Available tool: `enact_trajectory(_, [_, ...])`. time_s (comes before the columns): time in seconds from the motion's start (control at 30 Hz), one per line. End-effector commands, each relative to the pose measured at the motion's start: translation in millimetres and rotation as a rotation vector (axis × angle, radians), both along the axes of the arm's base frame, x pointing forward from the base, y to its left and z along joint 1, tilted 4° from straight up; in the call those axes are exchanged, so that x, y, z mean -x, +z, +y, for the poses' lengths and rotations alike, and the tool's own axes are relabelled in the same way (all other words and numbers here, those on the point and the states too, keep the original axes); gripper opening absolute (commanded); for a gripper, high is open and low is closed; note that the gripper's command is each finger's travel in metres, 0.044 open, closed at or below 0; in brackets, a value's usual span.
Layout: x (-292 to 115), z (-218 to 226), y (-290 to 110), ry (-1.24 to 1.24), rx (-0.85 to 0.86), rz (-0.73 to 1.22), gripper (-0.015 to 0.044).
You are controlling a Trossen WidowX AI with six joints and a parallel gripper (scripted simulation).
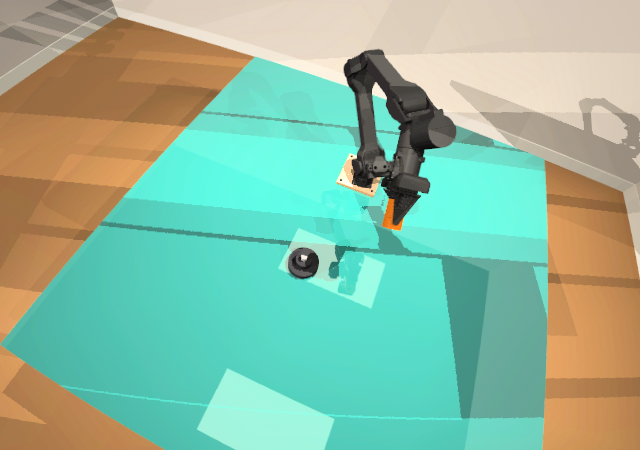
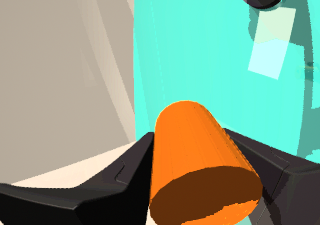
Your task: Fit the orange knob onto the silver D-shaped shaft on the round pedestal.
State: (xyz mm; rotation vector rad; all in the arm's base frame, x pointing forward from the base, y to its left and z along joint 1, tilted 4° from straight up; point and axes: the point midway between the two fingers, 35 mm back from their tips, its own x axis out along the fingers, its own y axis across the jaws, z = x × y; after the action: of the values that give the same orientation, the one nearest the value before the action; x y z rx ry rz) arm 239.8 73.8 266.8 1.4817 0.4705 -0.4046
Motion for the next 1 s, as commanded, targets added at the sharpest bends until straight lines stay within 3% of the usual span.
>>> enact_trajectory(0.0, [0.6,-0.9,1.0,0.000,0.003,-0.032,0.0000])
enact_trajectory(0.33, [2.3,-1.1,-2.1,0.003,-0.003,-0.130,0.0000])
enact_trajectory(0.97, [1.4,-0.4,-3.1,0.003,-0.003,-0.095,0.0000])
